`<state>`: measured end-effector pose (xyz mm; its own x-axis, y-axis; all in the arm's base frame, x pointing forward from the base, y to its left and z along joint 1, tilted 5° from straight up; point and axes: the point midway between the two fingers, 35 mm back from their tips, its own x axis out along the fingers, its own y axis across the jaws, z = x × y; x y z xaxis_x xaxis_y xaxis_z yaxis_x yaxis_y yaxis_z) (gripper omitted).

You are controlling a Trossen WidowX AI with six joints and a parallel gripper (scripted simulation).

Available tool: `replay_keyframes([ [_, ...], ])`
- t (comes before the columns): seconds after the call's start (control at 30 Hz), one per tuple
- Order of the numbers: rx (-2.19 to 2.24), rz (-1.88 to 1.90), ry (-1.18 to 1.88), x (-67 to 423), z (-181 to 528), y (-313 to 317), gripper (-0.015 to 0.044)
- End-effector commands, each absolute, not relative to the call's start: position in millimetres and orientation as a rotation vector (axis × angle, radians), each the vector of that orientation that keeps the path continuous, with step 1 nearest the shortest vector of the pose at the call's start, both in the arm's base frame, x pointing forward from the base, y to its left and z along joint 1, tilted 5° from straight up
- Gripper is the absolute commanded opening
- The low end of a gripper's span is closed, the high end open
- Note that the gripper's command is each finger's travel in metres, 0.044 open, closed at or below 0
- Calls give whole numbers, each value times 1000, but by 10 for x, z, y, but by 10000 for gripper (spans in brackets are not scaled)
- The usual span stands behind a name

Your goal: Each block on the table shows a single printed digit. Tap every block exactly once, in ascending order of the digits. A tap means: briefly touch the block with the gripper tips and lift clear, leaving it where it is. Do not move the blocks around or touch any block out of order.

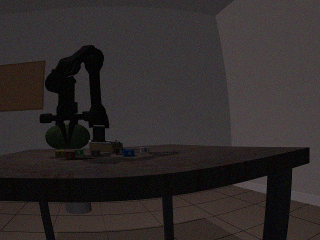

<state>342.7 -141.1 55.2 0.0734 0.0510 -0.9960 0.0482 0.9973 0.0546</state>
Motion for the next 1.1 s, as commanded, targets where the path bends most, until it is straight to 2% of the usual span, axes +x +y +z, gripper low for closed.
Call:
replay_keyframes([
  [0.0, 80, -2, 1481, 3445, 556, -1409, 20],
  [0.77, 80, -2, 1481, 3468, 280, -1394, 20],
  [0.87, 79, -2, 1481, 3448, 545, -1410, 20],
  [1.07, 80, -2, 1481, 3443, 605, -1413, 20],
])
